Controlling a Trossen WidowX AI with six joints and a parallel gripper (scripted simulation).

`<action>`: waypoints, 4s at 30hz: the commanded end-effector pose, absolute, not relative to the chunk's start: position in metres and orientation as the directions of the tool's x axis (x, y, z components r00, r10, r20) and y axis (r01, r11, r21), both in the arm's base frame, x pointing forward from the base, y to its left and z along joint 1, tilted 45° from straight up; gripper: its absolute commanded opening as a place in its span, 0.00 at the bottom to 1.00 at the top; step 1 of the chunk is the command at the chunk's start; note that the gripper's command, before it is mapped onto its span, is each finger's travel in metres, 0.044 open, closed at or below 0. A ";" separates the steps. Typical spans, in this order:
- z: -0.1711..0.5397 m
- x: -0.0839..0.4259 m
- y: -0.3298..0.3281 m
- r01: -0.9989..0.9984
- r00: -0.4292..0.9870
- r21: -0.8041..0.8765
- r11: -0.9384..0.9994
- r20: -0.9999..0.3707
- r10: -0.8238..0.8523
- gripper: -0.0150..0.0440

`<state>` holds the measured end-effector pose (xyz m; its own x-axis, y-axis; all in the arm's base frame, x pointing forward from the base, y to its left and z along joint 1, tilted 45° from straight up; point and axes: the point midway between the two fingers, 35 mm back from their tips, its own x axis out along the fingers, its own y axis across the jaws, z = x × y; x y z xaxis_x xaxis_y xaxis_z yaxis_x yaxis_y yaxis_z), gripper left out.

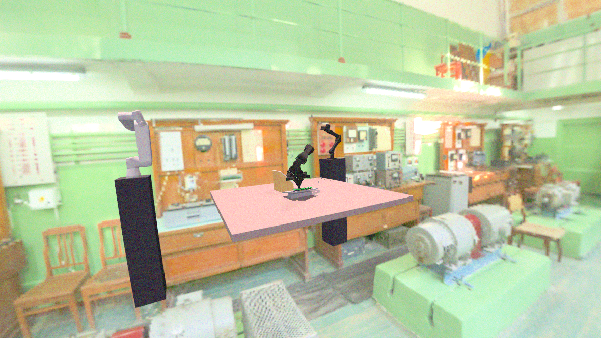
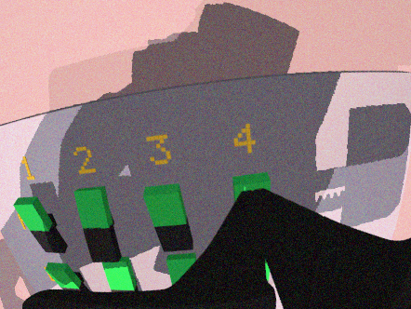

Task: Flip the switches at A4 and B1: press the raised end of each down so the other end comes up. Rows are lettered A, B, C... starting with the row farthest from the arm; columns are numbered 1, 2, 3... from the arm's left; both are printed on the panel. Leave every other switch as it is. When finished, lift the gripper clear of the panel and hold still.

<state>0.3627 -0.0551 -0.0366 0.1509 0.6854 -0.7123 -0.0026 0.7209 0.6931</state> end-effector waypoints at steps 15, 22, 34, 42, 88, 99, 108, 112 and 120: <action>-0.039 0.362 -0.054 0.004 0.148 0.697 0.717 -0.710 0.689 0.25; -0.040 0.362 -0.053 0.004 0.148 0.697 0.717 -0.710 0.689 0.25; -0.041 0.363 -0.052 0.004 0.148 0.697 0.717 -0.710 0.689 0.25; -0.042 0.363 -0.051 0.004 0.148 0.697 0.717 -0.709 0.689 0.25; 0.043 0.333 -0.051 0.007 0.171 0.696 0.718 -0.709 0.685 0.25; 0.051 0.317 -0.001 0.007 0.153 0.700 0.714 -0.706 0.691 0.25; 0.042 0.319 0.008 0.007 0.145 0.701 0.714 -0.707 0.692 0.25; 0.036 0.321 0.014 0.007 0.145 0.701 0.713 -0.706 0.693 0.25; 0.032 0.322 0.019 0.007 0.145 0.701 0.713 -0.706 0.693 0.25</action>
